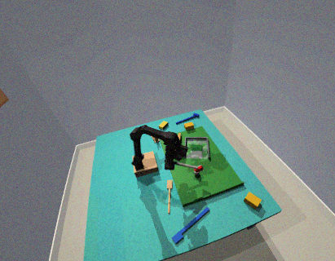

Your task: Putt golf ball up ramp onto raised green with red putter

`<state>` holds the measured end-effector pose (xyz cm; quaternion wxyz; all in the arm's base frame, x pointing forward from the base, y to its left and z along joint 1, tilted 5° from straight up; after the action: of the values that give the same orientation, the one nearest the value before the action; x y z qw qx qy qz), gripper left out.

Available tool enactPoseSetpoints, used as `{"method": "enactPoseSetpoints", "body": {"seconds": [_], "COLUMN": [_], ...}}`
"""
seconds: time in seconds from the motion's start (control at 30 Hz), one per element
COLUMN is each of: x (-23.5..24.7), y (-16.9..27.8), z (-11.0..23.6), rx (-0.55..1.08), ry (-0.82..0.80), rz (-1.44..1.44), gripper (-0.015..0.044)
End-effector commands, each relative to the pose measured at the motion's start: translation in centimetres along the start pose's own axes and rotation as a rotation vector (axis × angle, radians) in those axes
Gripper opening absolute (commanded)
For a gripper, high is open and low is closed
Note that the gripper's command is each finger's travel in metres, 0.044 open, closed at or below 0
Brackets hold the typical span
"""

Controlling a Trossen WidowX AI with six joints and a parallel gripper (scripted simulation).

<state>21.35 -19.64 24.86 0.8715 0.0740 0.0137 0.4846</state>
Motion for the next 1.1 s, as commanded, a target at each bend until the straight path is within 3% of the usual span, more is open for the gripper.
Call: {"method": "enactPoseSetpoints", "body": {"seconds": [0.0, 0.13, 1.07], "x": [-0.2, -0.2, -0.1], "y": [-0.7, -1.4, -2.0], "z": [-1.5, -3.3, -6.4], "rx": [0.026, 0.061, 0.063], "ry": [-0.001, -0.003, -0.003], "rz": [-0.062, -0.124, -0.127], "gripper": [0.0000, 0.0000, 0.0000]}}
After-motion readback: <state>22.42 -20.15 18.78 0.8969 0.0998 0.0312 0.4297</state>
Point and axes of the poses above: the point midway between the two fingers, 35 mm back from their tips, its own z axis back along the fingers, its own x axis across the jaws, y = z × x, the point moved 8 cm from there along z, back along the fingers, and after that the axes turned 10 degrees about -z, right-handed, at the moved point
